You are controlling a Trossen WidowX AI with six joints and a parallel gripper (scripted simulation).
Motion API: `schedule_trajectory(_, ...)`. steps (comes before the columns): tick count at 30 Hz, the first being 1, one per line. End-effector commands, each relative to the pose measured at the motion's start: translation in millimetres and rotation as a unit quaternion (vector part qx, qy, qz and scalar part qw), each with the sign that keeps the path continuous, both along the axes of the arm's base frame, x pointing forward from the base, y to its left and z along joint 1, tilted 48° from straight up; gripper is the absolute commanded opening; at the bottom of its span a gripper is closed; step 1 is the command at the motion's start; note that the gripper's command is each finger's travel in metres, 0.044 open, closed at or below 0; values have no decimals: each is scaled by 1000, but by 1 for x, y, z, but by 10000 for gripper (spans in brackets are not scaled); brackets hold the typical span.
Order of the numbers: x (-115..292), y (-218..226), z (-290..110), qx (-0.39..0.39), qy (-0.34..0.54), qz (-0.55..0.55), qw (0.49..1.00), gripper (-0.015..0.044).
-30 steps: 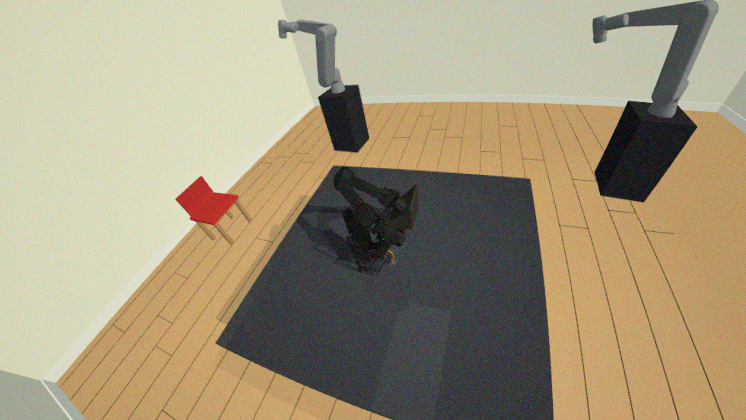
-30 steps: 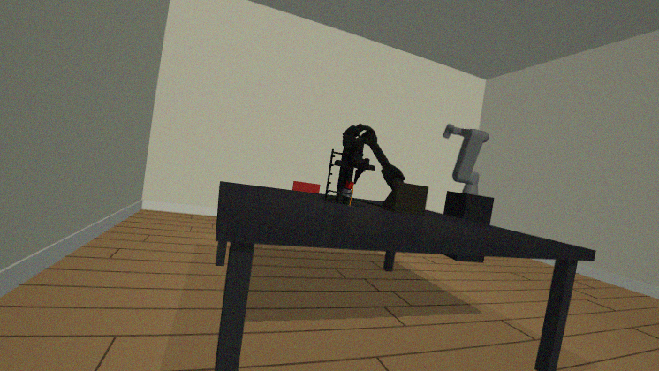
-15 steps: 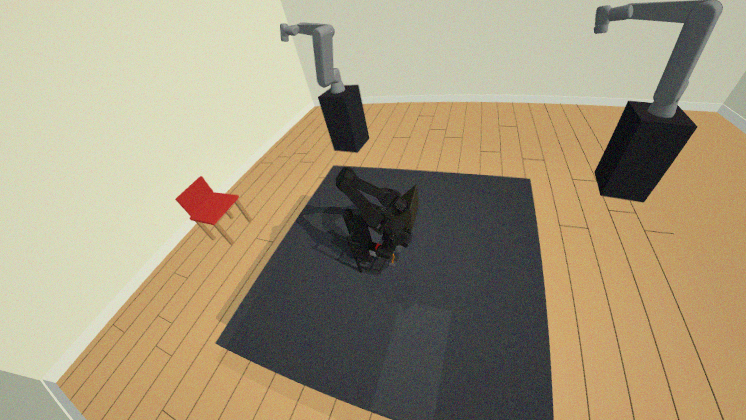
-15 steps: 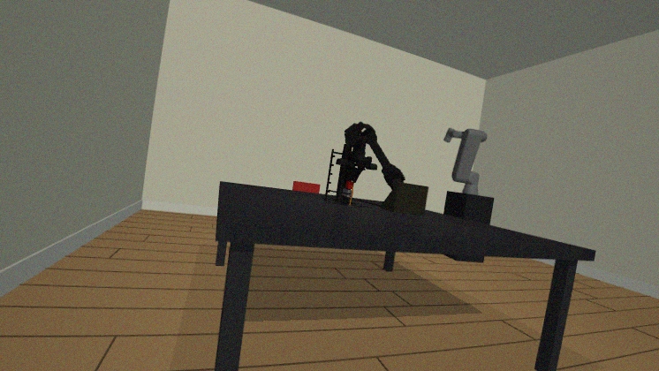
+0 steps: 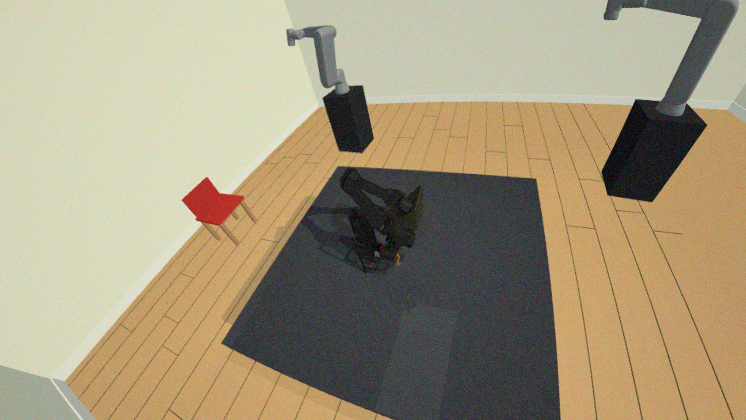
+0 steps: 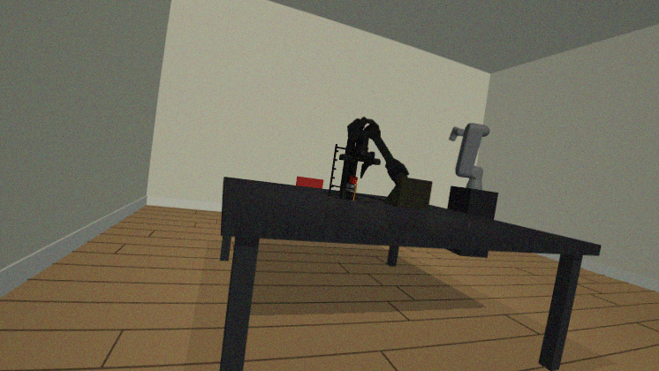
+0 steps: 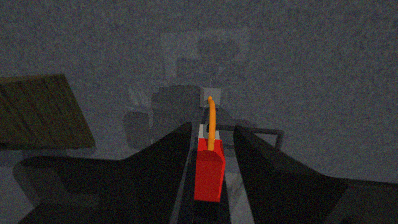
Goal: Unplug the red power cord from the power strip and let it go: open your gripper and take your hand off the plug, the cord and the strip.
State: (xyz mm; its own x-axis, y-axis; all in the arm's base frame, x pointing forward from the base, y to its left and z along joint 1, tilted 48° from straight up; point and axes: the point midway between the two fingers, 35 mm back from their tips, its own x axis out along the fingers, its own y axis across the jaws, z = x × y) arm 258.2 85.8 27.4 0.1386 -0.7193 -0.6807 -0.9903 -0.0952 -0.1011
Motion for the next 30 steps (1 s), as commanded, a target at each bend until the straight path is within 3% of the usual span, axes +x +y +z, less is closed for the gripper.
schedule_trajectory(1,-1,5,4,-1,0,10,1000,160)
schedule_trajectory(30,-2,-24,35,-2,1,10,1000,160)
